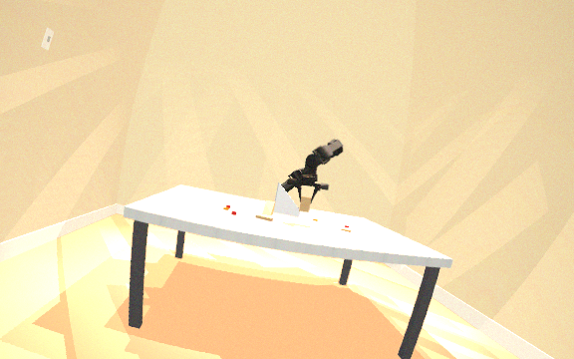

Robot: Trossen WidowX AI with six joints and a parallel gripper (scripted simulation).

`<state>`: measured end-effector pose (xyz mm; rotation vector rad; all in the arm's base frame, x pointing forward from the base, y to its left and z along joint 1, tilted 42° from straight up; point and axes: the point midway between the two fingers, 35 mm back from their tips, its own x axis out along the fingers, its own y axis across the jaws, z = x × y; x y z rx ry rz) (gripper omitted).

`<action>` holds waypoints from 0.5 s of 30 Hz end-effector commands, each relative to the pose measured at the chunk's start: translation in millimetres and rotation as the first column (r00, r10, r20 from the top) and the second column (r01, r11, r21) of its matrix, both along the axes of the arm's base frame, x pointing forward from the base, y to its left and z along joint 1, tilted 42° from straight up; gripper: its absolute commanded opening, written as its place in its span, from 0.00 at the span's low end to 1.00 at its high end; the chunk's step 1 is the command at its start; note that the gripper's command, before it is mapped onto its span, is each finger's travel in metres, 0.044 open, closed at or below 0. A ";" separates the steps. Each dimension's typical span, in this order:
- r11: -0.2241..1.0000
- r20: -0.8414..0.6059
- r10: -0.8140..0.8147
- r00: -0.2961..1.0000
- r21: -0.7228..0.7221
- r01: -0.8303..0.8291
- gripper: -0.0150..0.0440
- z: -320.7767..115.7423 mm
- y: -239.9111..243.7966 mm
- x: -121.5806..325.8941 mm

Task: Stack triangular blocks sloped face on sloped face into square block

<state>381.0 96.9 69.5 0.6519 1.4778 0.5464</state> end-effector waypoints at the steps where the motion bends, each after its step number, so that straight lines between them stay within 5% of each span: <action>1: 1.000 -0.069 0.012 0.998 -0.022 -0.014 0.25 8.0 -1.0 -4.7; 15: 0.999 -0.095 0.010 0.995 -0.044 -0.015 0.25 -3.5 -33.9 -6.6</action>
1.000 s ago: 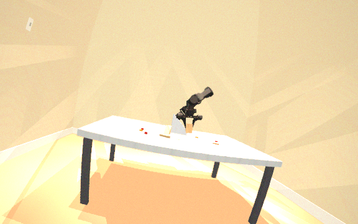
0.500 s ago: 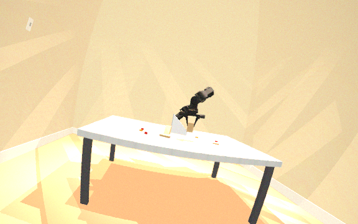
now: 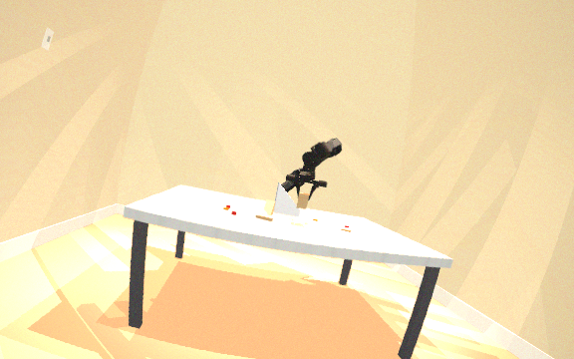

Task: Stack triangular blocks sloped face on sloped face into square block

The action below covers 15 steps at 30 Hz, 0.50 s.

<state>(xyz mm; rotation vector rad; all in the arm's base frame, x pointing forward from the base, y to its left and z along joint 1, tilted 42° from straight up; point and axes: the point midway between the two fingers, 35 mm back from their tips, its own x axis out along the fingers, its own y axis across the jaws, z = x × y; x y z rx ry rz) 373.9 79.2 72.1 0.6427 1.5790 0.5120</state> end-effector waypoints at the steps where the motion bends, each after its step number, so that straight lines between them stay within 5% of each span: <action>1: 1.000 -0.002 -0.009 1.000 -0.013 0.009 0.25 -8.2 -20.5 0.3; 15: 1.000 -0.003 -0.011 1.000 -0.026 0.010 0.25 -35.1 -82.4 -9.3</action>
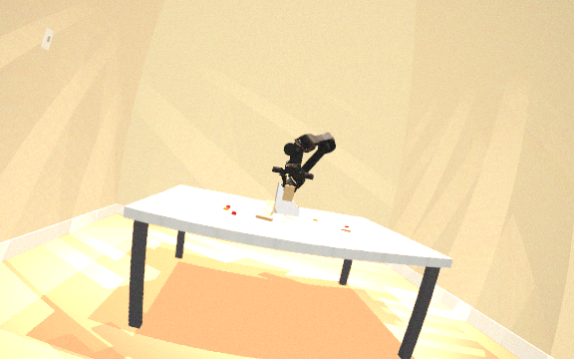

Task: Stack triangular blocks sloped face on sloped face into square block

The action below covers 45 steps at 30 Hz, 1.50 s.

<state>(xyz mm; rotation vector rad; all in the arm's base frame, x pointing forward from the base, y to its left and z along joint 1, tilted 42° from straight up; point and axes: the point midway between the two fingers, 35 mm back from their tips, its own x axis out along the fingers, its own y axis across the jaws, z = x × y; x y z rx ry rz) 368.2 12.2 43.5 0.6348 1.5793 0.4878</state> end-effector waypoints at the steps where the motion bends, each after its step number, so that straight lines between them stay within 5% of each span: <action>1: 1.000 -0.003 -0.001 1.000 -0.006 0.001 0.25 -8.4 -19.8 -4.7; 21: 1.000 -0.006 0.006 1.000 0.015 -0.006 0.25 -40.4 -94.1 -36.7; 45: 1.000 -0.006 0.006 1.000 0.017 -0.006 0.25 -92.1 -42.6 -68.0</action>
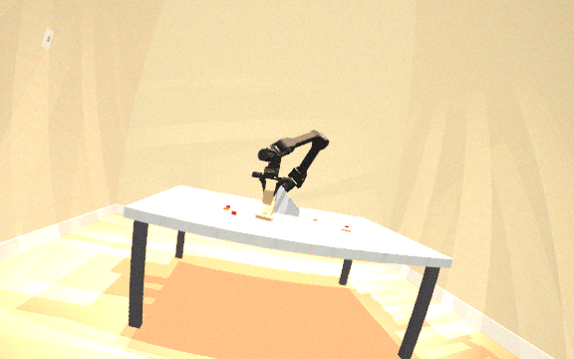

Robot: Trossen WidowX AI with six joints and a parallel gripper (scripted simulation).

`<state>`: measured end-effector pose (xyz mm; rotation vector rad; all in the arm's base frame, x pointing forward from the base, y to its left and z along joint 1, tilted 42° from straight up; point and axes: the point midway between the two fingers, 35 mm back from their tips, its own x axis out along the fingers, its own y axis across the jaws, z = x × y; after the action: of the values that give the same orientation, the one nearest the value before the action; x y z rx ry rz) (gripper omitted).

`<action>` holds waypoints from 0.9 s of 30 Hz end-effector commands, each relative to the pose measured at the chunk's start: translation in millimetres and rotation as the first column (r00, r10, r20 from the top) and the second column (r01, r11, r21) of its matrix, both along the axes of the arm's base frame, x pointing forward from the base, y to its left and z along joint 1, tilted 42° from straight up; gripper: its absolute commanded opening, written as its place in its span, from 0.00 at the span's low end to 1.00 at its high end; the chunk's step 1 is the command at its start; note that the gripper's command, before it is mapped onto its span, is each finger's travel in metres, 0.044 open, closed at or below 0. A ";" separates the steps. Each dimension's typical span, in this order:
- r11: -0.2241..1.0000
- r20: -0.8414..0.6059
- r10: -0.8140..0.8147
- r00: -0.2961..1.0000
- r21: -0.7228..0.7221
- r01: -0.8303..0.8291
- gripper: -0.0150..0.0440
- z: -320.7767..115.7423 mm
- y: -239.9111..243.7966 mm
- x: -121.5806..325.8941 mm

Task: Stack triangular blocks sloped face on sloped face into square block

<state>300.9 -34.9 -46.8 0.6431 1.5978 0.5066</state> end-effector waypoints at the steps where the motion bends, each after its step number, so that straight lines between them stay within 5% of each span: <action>1: 1.000 0.011 -0.007 1.000 0.001 0.007 0.25 -2.3 5.0 -1.1; 27: 1.000 0.015 -0.008 1.000 0.001 0.008 0.25 -20.0 23.2 -11.2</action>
<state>288.7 -11.8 -67.6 0.6376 1.5871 0.5062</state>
